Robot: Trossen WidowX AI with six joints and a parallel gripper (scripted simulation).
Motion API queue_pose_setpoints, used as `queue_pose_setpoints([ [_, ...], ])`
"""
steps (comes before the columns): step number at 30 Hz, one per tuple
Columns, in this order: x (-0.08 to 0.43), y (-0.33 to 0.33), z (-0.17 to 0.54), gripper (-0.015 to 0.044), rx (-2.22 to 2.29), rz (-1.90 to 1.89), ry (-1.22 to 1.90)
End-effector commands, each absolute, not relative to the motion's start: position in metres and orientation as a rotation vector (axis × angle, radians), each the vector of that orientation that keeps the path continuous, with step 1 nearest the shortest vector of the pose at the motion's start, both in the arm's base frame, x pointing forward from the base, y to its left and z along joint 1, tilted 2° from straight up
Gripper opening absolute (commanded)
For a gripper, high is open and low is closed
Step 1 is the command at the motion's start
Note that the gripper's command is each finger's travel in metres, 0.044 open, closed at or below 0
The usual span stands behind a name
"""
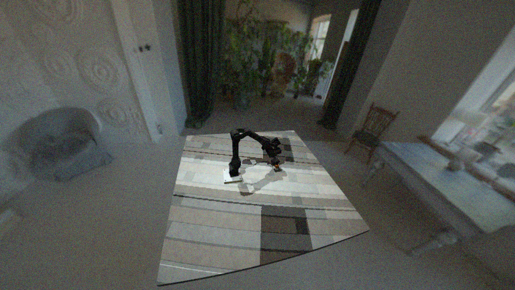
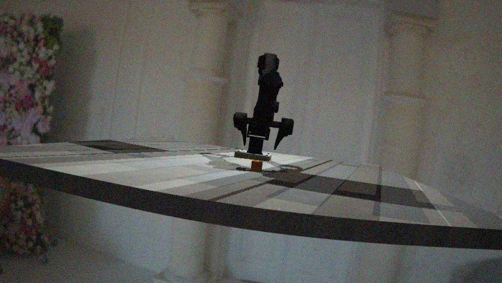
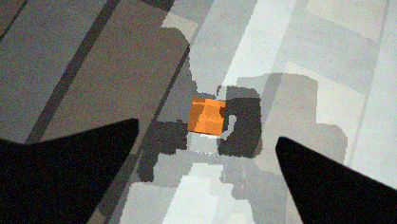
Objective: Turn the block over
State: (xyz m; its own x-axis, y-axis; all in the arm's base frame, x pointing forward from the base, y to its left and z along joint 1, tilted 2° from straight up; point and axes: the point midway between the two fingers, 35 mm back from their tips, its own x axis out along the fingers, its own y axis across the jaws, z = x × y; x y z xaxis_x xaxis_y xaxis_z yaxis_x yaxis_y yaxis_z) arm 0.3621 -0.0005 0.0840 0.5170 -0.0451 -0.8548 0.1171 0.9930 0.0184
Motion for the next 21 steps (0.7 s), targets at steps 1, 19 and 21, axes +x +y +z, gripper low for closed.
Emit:
queue_pose_setpoints([
  [1,0.358,-0.001,0.097,0.0440,0.092,-0.098,1.031],
  [19,0.395,-0.006,0.116,0.0440,0.114,-0.078,1.500],
  [21,0.396,-0.007,0.117,0.0440,0.119,-0.076,1.540],
])
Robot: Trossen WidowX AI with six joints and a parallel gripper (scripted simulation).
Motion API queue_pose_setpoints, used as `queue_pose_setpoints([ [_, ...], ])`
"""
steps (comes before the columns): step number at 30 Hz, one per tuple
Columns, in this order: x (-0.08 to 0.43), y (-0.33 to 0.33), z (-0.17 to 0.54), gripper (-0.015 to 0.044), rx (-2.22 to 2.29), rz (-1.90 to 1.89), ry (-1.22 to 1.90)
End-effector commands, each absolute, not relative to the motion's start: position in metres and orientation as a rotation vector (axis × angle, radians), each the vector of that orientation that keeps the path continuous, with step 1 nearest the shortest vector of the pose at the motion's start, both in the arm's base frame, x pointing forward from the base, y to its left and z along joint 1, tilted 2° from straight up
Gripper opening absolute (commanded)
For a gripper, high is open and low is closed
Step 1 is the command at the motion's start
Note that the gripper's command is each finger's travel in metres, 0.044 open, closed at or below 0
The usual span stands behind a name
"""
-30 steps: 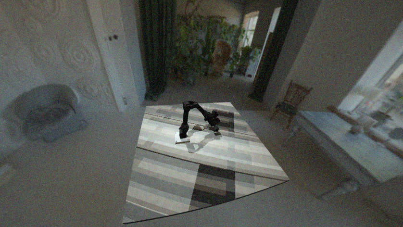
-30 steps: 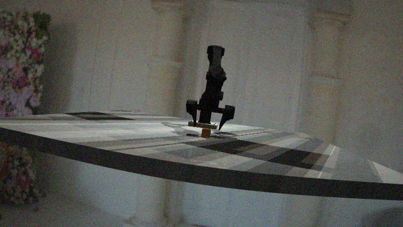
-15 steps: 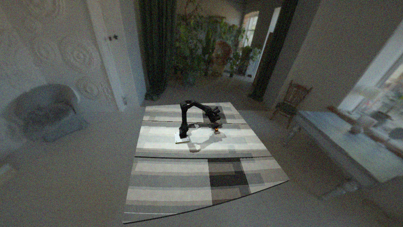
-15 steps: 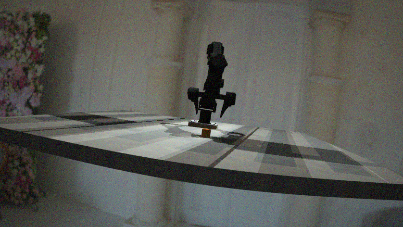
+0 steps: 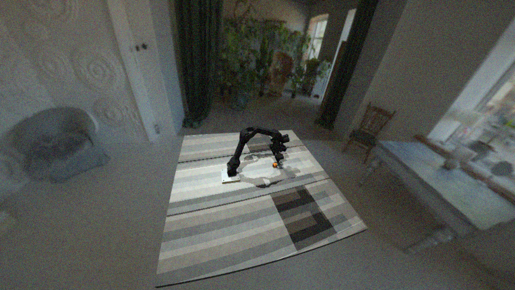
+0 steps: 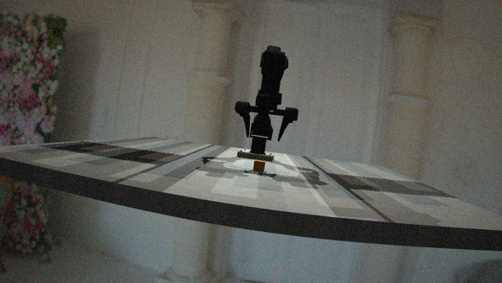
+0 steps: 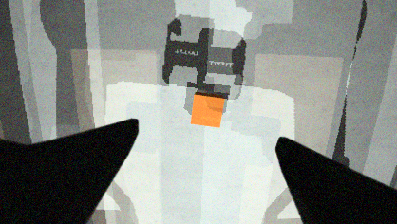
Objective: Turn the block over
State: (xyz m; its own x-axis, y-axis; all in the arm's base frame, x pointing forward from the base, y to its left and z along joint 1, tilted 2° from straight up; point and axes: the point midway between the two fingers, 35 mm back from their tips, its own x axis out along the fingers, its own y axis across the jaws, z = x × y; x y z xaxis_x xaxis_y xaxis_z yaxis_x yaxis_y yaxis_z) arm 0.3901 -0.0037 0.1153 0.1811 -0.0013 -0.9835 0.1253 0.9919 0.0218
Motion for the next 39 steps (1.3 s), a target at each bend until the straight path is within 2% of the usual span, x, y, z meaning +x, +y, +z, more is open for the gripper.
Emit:
queue_pose_setpoints([
  [1,0.396,-0.007,0.117,0.0440,0.119,-0.075,1.545],
  [9,0.396,-0.007,0.117,0.0440,0.119,-0.075,1.545],
  [14,0.397,-0.006,0.084,0.0440,0.119,-0.075,1.545],
  [39,0.399,-0.004,0.048,0.0440,0.120,-0.075,1.545],
])
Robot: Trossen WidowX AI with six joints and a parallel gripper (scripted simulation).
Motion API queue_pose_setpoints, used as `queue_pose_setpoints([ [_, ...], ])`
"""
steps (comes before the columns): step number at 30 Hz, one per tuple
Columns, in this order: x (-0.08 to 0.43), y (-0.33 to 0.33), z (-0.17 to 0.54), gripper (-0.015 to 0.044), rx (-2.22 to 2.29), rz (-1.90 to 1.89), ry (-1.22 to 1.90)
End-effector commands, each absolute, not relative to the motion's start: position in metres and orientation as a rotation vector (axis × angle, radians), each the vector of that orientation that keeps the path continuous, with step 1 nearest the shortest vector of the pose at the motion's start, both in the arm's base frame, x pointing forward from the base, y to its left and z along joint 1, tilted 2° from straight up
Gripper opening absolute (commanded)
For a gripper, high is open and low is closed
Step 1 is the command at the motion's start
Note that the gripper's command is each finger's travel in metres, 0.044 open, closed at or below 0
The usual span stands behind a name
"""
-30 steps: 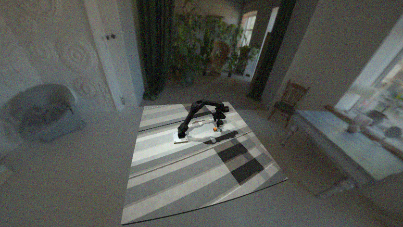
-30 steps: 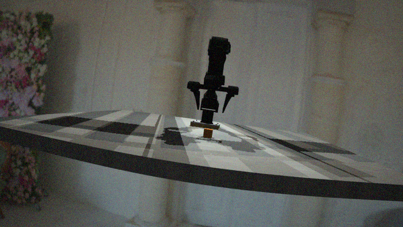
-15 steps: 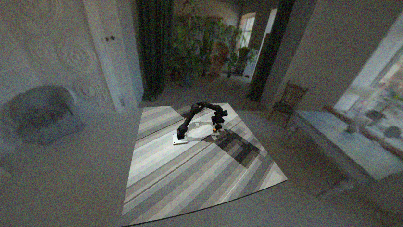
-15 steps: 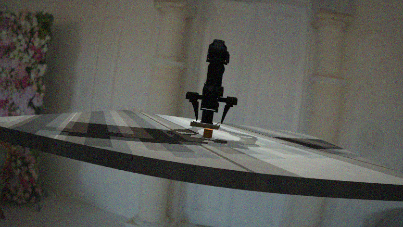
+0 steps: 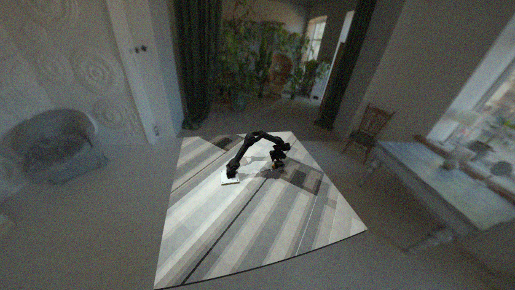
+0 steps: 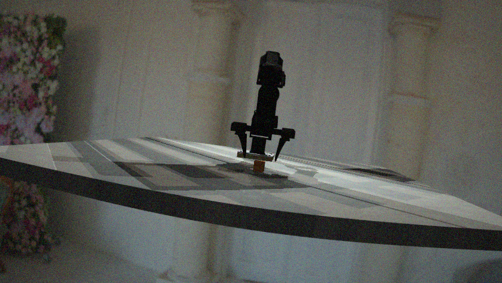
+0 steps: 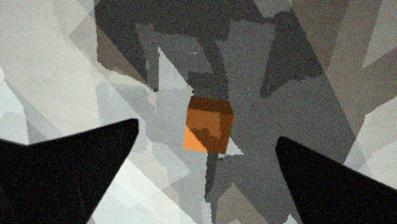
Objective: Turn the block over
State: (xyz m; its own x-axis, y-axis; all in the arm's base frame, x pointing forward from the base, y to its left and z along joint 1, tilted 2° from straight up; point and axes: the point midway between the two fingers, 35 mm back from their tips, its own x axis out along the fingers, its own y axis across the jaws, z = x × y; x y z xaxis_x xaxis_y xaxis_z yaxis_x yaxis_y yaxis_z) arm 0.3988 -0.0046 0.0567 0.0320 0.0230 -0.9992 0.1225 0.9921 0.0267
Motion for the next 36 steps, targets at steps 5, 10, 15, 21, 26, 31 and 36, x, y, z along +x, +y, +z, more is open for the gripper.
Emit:
queue_pose_setpoints([
  [5,0.399,-0.003,0.040,0.0440,0.120,-0.075,1.545],
  [10,0.399,-0.003,0.034,0.0440,0.120,-0.075,1.545],
  [15,0.399,-0.003,0.034,0.0309,0.120,-0.075,1.545],
  [21,0.399,-0.003,0.034,0.0151,0.120,-0.075,1.545],
  [26,0.399,-0.003,0.034,0.0098,0.120,-0.075,1.545],
  [31,0.399,-0.003,0.034,0.0065,0.120,-0.075,1.545],
  [36,0.399,-0.003,0.034,0.0032,0.120,-0.075,1.545],
])
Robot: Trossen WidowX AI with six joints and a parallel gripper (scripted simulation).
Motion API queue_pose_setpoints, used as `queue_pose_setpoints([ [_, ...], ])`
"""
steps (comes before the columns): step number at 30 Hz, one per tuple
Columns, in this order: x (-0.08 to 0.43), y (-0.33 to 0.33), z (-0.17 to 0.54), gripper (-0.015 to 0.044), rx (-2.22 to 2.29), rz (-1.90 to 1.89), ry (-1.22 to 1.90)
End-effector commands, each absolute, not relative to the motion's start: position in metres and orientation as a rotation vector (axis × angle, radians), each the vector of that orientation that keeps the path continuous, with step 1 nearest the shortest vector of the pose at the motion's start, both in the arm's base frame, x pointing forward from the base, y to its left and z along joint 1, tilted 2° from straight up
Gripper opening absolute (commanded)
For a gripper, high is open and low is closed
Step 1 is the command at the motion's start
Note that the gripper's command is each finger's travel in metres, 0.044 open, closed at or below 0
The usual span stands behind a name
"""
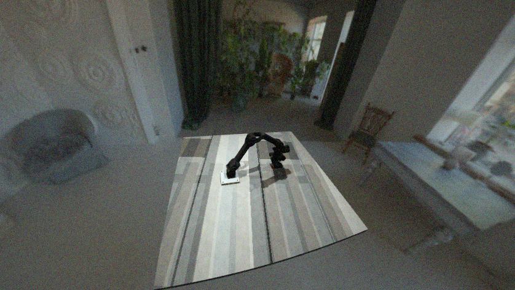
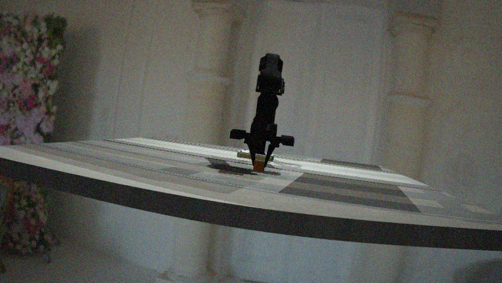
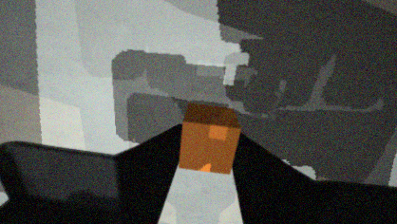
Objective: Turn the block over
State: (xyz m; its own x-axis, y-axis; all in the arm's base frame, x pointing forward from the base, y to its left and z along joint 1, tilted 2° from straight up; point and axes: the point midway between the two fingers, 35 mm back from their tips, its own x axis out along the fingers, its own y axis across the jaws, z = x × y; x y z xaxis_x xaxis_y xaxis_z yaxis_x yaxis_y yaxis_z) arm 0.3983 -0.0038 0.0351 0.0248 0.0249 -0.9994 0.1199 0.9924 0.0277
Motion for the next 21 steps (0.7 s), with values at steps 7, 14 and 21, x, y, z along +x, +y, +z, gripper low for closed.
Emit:
queue_pose_setpoints([
  [7,0.398,-0.004,0.061,0.0000,0.120,-0.075,1.545],
  [14,0.398,-0.004,0.064,0.0000,0.119,-0.075,1.545],
  [21,0.400,-0.004,0.061,0.0000,0.112,-0.079,1.468],
])
